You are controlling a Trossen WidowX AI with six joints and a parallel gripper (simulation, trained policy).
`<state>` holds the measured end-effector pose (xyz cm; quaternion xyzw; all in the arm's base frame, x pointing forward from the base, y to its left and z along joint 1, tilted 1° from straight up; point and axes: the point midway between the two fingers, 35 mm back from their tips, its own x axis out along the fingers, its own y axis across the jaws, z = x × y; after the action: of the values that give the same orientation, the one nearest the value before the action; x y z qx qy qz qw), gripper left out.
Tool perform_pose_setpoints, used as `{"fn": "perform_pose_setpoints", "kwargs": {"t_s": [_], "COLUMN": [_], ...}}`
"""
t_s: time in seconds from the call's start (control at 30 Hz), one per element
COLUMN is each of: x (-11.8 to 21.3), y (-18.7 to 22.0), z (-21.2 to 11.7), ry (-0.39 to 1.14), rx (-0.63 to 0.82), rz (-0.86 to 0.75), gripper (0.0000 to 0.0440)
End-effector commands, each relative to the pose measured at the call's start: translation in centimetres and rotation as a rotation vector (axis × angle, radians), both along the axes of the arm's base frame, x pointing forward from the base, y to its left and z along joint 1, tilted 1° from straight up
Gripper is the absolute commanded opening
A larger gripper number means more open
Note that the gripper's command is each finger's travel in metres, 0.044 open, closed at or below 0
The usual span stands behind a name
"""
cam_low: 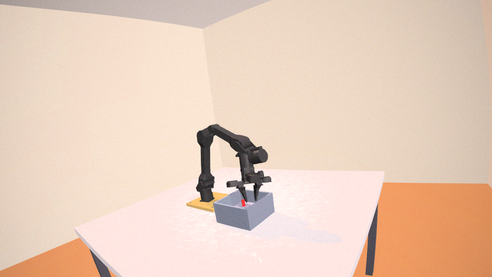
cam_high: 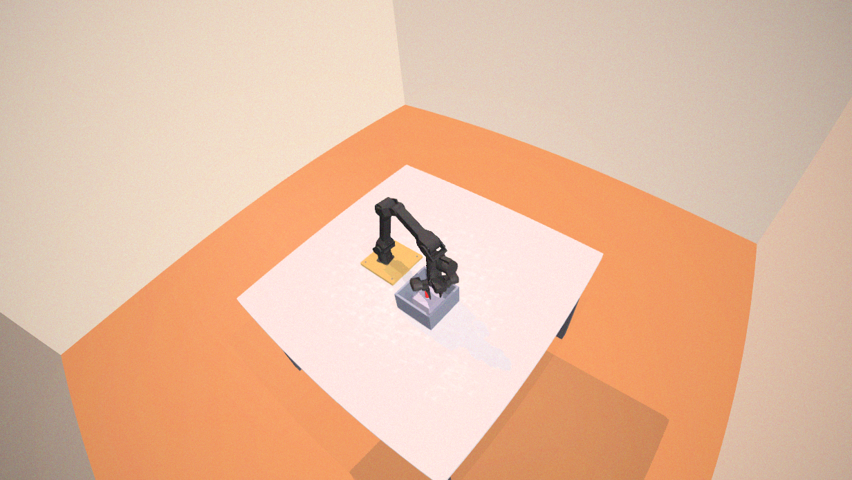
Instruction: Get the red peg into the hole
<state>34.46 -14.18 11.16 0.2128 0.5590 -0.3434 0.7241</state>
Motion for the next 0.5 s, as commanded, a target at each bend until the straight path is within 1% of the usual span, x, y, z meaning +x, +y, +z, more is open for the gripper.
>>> {"fn": "perform_pose_setpoints", "kwargs": {"t_s": [0.0, 0.47], "x": [0.8, 3.9], "y": [0.1, 0.8], "z": [0.3, 2.9], "ry": [0.016, 0.082], "rx": [0.022, 0.094], "rz": [0.008, -0.027], "gripper": [0.0194, 0.0217]}}
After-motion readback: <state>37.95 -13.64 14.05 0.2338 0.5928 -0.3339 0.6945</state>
